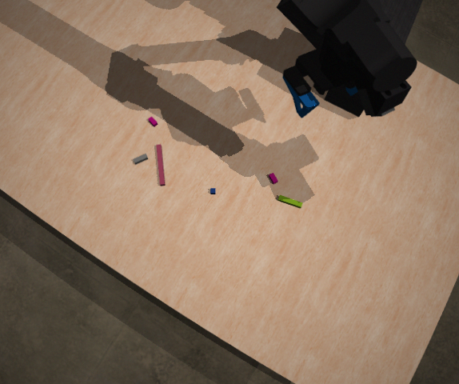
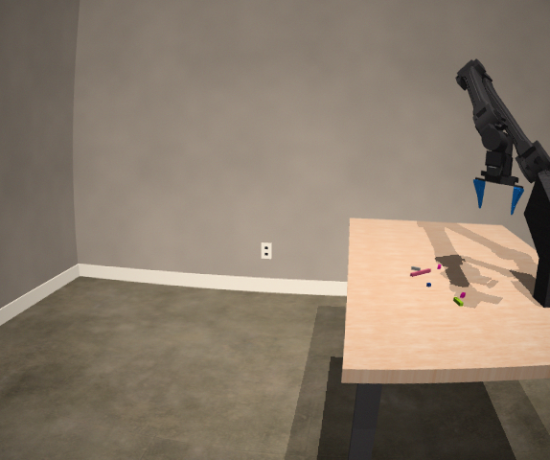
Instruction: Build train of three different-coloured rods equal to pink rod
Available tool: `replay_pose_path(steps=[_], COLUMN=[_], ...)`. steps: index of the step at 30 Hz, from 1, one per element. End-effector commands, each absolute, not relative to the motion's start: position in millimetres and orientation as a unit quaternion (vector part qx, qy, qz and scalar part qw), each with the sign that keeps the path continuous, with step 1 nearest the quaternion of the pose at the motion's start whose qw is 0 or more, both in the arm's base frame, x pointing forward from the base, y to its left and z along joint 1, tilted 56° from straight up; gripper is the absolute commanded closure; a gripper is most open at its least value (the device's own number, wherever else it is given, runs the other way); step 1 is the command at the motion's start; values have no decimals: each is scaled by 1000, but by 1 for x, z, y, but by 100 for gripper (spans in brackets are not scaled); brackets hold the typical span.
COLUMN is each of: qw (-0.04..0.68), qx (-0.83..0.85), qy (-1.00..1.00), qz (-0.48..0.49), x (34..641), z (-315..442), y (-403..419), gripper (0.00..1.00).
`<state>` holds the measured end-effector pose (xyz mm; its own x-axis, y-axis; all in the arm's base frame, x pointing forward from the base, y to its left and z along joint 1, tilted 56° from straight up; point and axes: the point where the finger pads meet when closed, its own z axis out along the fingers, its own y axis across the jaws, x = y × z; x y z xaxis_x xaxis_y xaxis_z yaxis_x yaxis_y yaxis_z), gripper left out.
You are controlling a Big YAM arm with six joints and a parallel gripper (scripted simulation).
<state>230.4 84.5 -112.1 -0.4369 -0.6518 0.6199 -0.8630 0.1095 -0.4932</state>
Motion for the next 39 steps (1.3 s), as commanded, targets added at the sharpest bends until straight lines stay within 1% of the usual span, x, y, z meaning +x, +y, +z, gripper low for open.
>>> replay_pose_path(steps=[1, 2, 3, 5, 6, 8, 11, 12, 15, 19, 21, 30, 32, 34, 39], qw=[136, 151, 151, 162, 151, 180, 192, 198, 198, 236, 237, 297, 297, 318, 346], qx=[561, 582, 582, 585, 595, 622, 624, 641, 641, 690, 690, 753, 753, 772, 794], qy=[-708, -690, -690, -686, -678, -654, -649, -633, -633, -577, -577, -483, -483, -449, -402], qz=[406, 402, 402, 402, 404, 392, 391, 386, 386, 368, 367, 333, 333, 318, 297], x=[255, 260, 260, 250, 249, 269, 257, 269, 269, 283, 281, 294, 294, 296, 299], z=[-124, -130, -130, -130, -124, -142, -141, -147, -147, -163, -163, -186, -186, -193, -203], y=[96, 91, 91, 81, 91, 79, 69, 70, 70, 54, 53, 23, 23, 11, -4], gripper=[0, 0, 0, 0, 0, 0, 0, 0, 0, 0, 0, 0, 0, 0, 0])
